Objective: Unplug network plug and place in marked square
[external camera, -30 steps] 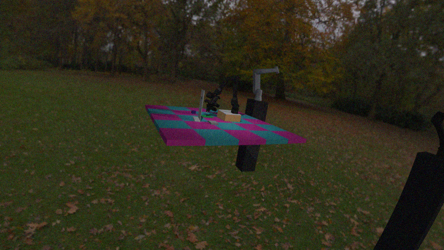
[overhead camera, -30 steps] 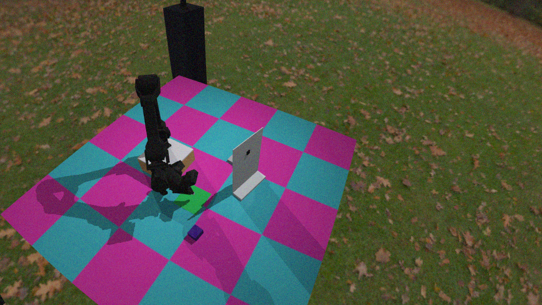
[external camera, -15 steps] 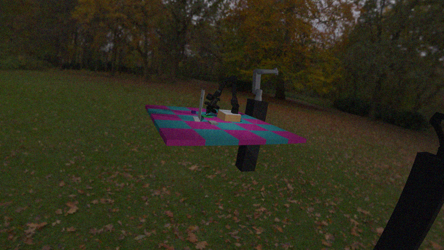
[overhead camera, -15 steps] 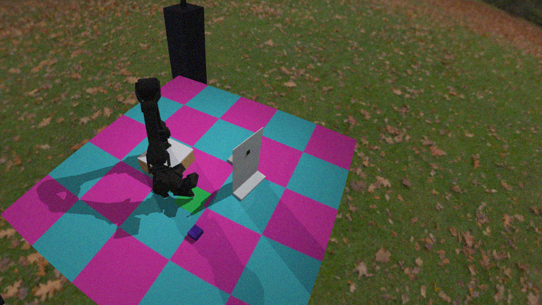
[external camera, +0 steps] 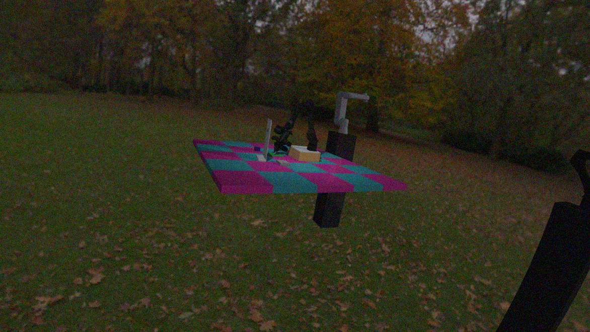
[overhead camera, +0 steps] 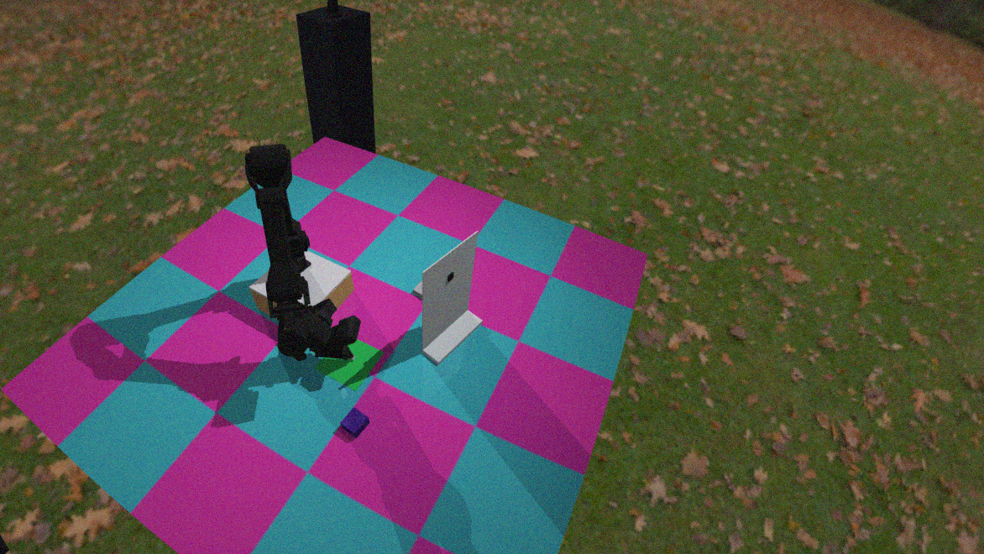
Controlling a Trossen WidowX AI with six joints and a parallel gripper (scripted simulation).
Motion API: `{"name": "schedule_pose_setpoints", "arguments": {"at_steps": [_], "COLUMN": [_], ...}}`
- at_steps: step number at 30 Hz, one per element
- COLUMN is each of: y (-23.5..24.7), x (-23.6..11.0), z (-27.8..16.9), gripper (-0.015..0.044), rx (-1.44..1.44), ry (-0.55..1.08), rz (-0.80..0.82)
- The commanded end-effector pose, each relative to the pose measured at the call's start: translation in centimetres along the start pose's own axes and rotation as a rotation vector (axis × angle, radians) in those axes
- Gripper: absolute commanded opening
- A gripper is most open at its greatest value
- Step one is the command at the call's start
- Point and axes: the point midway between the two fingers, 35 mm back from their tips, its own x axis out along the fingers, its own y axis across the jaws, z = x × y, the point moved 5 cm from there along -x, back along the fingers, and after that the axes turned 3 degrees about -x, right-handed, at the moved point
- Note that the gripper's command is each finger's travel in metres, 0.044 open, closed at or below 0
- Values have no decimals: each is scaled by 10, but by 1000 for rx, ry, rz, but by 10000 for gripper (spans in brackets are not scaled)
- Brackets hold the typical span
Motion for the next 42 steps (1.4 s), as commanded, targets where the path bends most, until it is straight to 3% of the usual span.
{"name": "schedule_pose_setpoints", "arguments": {"at_steps": [1, 13, 19, 42], "y": [2, 3, 3, 0], "x": [2, 3, 3, -20], "z": [0, -1, -1, -1], "gripper": [0, 0, 156, 156], "rx": [1, 3, 3, 1], "ry": [-3, 0, 0, -2], "rz": [-5, 1, 1, -1]}}
